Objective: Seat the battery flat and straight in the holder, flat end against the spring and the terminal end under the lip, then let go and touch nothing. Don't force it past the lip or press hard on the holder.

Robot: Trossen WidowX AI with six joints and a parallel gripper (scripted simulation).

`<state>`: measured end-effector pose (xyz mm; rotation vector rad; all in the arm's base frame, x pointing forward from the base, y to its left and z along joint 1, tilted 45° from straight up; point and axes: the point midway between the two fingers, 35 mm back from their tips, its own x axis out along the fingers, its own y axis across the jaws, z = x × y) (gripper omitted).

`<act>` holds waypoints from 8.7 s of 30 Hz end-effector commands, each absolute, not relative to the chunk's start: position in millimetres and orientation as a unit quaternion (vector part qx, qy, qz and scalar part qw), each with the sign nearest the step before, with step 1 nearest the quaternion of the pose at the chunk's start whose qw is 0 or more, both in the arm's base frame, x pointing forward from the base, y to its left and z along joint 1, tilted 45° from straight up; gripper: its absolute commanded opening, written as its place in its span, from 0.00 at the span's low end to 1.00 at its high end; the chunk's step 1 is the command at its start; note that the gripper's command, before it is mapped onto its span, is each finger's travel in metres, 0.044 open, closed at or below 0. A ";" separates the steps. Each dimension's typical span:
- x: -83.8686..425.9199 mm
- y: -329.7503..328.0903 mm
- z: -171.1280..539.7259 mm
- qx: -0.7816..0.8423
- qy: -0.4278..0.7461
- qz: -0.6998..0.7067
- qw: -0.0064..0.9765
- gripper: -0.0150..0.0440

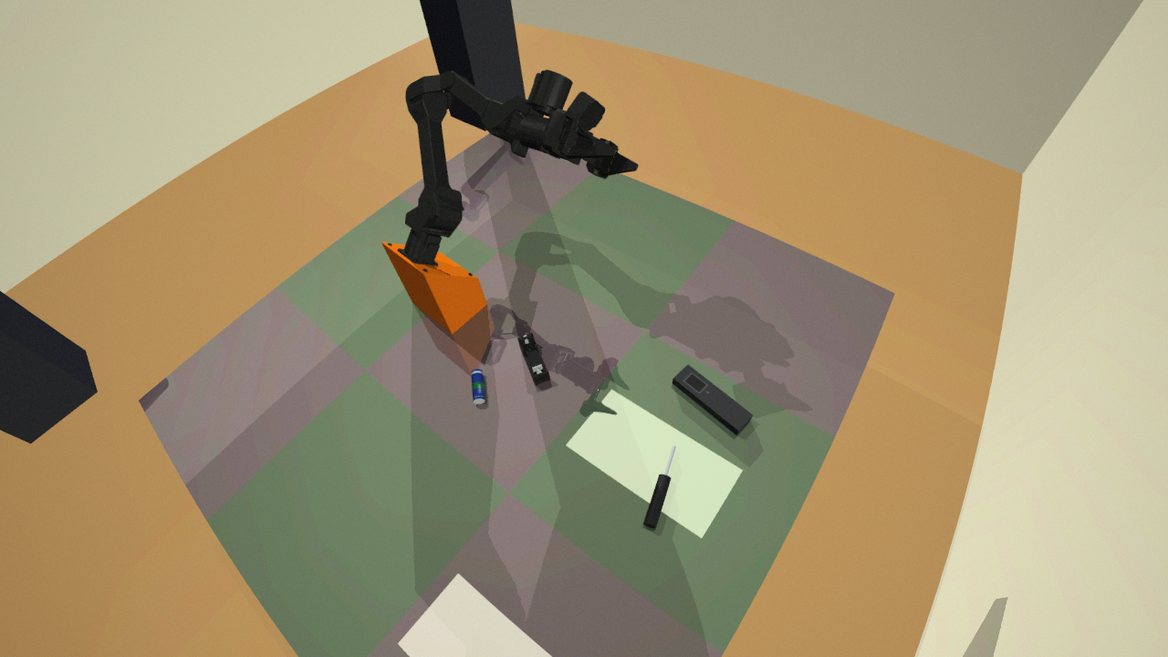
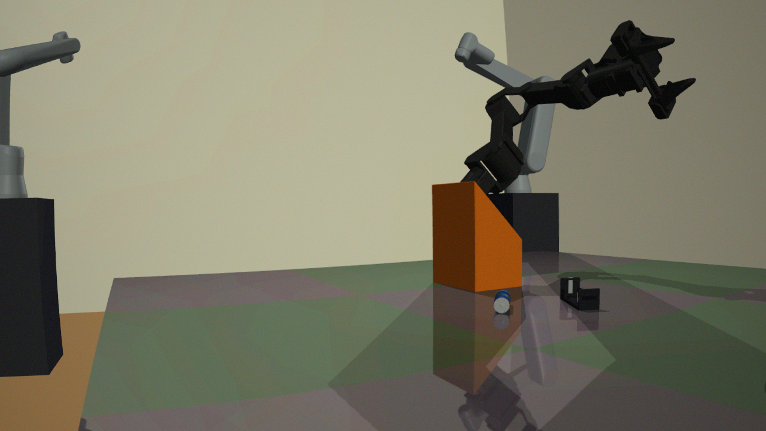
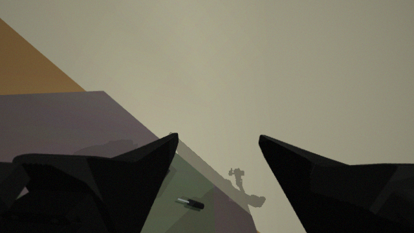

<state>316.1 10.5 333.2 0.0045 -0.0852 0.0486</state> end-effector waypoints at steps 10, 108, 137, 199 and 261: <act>373.1 -7.4 176.5 0.052 0.242 0.050 0.968 0.66; 273.3 42.6 -39.6 0.421 0.702 0.093 0.567 0.38; 271.8 95.5 -35.4 0.381 0.772 0.163 0.482 0.38; 287.7 104.1 -53.2 0.346 0.831 0.212 0.381 0.38; 293.2 105.2 -64.4 0.344 0.806 0.168 0.452 0.38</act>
